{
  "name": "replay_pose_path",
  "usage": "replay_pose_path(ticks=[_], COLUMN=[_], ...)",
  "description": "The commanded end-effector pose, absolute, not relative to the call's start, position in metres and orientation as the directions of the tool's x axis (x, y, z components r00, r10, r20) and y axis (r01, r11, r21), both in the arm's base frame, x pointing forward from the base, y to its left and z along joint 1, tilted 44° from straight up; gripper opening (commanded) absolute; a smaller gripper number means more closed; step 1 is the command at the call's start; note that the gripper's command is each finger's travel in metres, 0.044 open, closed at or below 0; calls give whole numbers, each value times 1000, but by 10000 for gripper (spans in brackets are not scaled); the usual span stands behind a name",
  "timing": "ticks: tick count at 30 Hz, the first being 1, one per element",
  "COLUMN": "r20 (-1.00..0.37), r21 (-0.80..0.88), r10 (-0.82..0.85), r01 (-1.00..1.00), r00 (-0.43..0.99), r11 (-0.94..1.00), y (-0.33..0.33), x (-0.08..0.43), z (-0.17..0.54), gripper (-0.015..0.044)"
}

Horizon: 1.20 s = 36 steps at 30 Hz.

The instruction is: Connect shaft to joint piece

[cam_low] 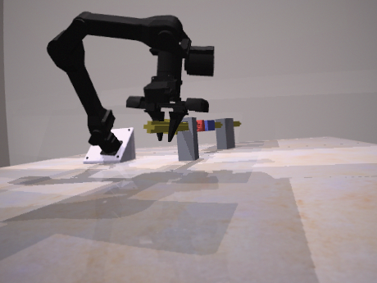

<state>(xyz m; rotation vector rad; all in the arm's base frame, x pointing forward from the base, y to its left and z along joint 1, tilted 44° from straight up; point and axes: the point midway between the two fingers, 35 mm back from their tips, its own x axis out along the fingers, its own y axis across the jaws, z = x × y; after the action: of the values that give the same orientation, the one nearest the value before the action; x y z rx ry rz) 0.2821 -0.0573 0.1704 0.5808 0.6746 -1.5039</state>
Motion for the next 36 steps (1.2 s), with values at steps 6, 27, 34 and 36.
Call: replay_pose_path(ticks=[6,27,34,36], r20=[-716,-716,-717,-718], r21=[-63,-63,-39,-20], r10=[-696,-696,-697,-696], r01=[998,998,999,999], r00=[-46,-46,-10,16], r11=[-1,-1,25,44], y=[-57,-57,-55,-53], x=[282,282,282,282], z=[170,170,168,165], gripper=[67,0,0,0])
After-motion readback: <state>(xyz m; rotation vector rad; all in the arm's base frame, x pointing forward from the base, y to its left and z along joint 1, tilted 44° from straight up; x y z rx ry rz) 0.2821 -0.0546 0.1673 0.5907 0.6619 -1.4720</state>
